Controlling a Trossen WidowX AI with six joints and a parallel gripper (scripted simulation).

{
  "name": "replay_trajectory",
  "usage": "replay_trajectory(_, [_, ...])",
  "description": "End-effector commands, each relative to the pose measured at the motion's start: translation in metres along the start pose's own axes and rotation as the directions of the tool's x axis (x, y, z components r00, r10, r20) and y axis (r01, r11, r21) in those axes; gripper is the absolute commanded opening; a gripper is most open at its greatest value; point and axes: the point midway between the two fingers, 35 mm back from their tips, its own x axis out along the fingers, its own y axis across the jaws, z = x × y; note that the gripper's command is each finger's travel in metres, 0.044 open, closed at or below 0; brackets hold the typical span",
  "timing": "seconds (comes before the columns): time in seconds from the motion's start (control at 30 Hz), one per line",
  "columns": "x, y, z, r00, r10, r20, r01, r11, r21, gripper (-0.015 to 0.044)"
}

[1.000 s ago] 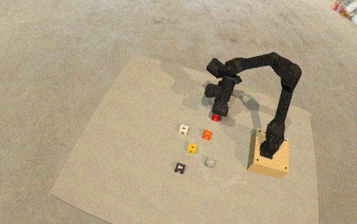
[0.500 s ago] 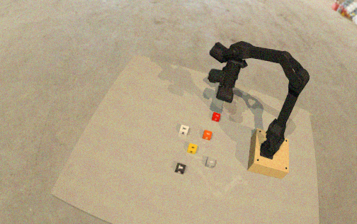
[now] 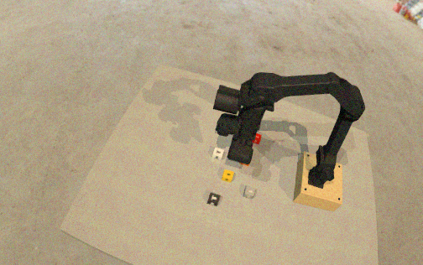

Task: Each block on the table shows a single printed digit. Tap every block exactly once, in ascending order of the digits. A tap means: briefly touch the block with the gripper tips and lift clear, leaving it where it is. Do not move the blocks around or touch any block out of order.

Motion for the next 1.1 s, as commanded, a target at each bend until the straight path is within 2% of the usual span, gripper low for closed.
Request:
replay_trajectory(0.0, [0.002,0.014,0.000,1.000,0.000,-0.009,0.000,1.000,0.023,0.0020])
replay_trajectory(0.13, [0.013,0.014,0.001,1.000,0.000,-0.009,0.000,1.000,0.023,0.0020])
replay_trajectory(0.3, [0.081,0.014,-0.001,1.000,0.000,-0.010,0.000,1.000,0.023,0.0020])
replay_trajectory(1.07, [0.111,0.014,-0.002,1.000,0.000,-0.010,0.000,1.000,0.023,0.0020])
